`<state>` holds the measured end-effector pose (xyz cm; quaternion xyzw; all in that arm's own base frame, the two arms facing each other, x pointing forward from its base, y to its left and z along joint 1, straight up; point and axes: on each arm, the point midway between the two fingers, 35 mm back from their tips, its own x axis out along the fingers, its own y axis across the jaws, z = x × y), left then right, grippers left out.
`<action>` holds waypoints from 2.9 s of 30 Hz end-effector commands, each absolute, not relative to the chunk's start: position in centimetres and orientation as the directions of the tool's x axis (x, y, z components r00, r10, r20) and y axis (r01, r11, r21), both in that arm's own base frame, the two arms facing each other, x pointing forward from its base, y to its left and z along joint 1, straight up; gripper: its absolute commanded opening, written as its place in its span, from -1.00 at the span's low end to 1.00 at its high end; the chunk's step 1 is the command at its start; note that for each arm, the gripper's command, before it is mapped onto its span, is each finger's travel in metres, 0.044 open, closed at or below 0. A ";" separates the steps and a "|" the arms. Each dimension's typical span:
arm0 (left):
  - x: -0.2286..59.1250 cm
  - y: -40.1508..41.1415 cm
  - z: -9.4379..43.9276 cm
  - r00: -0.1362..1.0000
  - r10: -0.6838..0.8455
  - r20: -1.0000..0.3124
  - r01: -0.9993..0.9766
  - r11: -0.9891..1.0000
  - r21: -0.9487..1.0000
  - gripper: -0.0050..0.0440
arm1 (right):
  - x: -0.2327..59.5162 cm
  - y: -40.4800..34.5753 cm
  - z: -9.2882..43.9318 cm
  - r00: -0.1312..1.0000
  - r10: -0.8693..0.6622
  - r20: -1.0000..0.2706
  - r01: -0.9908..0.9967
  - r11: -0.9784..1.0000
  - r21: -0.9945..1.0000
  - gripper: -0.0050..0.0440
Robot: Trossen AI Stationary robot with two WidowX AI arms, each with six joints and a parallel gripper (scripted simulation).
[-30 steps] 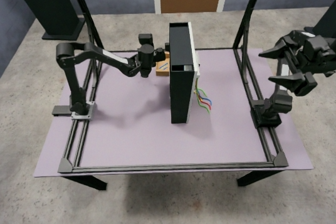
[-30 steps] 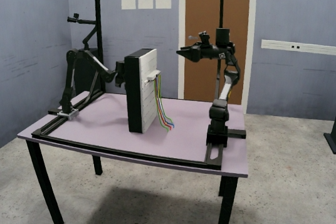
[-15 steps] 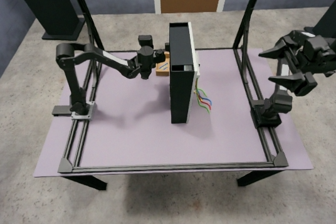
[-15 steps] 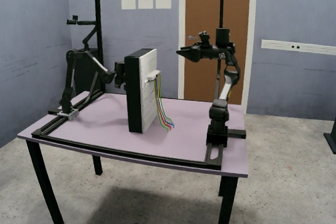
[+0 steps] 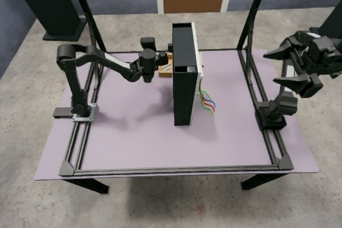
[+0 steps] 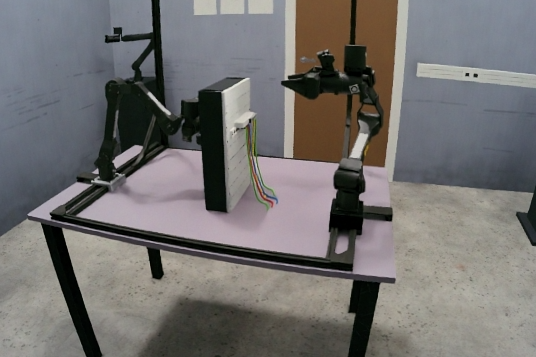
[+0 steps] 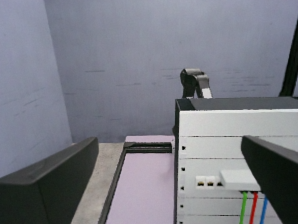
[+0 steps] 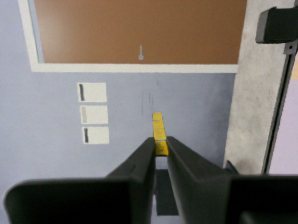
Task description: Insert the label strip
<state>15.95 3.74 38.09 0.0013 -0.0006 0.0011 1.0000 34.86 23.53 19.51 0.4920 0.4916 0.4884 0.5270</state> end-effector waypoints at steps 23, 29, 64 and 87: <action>15.9 3.7 38.3 1.000 0.000 0.002 0.000 1.000 0.005 1.00 | 34.4 21.9 19.9 0.022 1.000 -0.015 -0.028 0.016 0.999 -1.00; 15.9 3.7 38.3 1.000 0.000 0.002 0.000 1.000 0.005 1.00 | 34.3 21.6 19.9 0.020 1.000 -0.013 -0.026 0.013 1.000 -1.00; 15.9 3.7 38.3 1.000 0.000 0.002 0.000 1.000 0.005 1.00 | 33.7 19.7 19.6 -0.003 1.000 0.000 -0.015 0.000 1.000 -1.00; 15.9 3.7 38.3 1.000 0.000 0.002 0.000 1.000 0.005 1.00 | 34.7 20.1 19.5 -0.010 1.000 0.003 -0.015 -0.003 1.000 -1.00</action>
